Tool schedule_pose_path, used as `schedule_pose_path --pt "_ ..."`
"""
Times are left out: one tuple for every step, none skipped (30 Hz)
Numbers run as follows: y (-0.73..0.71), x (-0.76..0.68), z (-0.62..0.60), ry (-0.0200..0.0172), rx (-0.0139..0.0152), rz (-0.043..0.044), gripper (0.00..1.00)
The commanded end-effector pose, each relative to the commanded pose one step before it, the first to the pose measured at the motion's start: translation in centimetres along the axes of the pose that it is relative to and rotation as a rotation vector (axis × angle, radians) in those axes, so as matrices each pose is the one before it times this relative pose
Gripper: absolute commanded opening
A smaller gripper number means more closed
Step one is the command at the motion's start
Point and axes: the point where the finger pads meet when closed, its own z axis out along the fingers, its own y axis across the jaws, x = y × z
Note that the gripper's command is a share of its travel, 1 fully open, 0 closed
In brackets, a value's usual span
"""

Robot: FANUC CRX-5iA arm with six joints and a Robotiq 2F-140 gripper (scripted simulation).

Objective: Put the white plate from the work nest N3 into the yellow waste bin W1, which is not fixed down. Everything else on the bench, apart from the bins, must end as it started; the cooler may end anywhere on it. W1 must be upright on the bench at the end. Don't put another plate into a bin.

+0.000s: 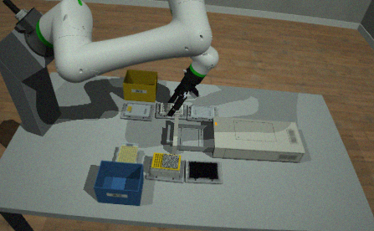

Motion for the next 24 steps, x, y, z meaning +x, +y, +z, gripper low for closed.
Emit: schedule_pose_path --pt "-0.039 0.035 -0.092 0.00104 0.00078 0.00002 0.64" --pt "0.000 -0.003 -0.006 0.00000 0.00000 0.00000 0.63" --pt "0.000 -0.003 -0.006 0.00000 0.00000 0.00000 0.63" --pt "0.000 -0.003 -0.006 0.00000 0.00000 0.00000 0.62" --pt "0.000 -0.003 -0.006 0.00000 0.00000 0.00000 0.62" --pt "0.000 -0.003 -0.006 0.00000 0.00000 0.00000 0.62" --pt "0.000 -0.003 -0.006 0.00000 0.00000 0.00000 0.61" --pt "0.000 -0.003 -0.006 0.00000 0.00000 0.00000 0.61" --pt "0.000 -0.003 -0.006 0.00000 0.00000 0.00000 0.60" --pt "0.000 -0.003 -0.006 0.00000 0.00000 0.00000 0.60" --pt "0.000 -0.003 -0.006 0.00000 0.00000 0.00000 0.59" --pt "0.000 -0.003 -0.006 0.00000 0.00000 0.00000 0.10" --pt "0.000 0.000 0.000 0.00000 0.00000 0.00000 0.10" --pt "0.000 0.000 0.000 0.00000 0.00000 0.00000 0.10" --pt "-0.001 0.000 0.000 0.00001 0.00002 0.00000 0.10" --pt "0.001 -0.006 -0.012 -0.00001 -0.00002 0.00000 0.10" --pt "0.000 -0.003 -0.006 0.00000 0.00000 0.00000 0.10" --pt "0.000 -0.003 -0.006 0.00000 0.00000 0.00000 0.10" --pt "0.000 -0.003 -0.006 0.00000 0.00000 0.00000 0.10" --pt "0.000 -0.003 -0.006 0.00000 0.00000 0.00000 0.10" --pt "0.000 -0.003 -0.006 0.00000 0.00000 0.00000 0.10" --pt "0.000 -0.003 -0.006 0.00000 0.00000 0.00000 0.10" --pt "0.000 -0.003 -0.006 0.00000 0.00000 0.00000 0.10" --pt "0.000 -0.003 -0.006 0.00000 0.00000 0.00000 0.10"
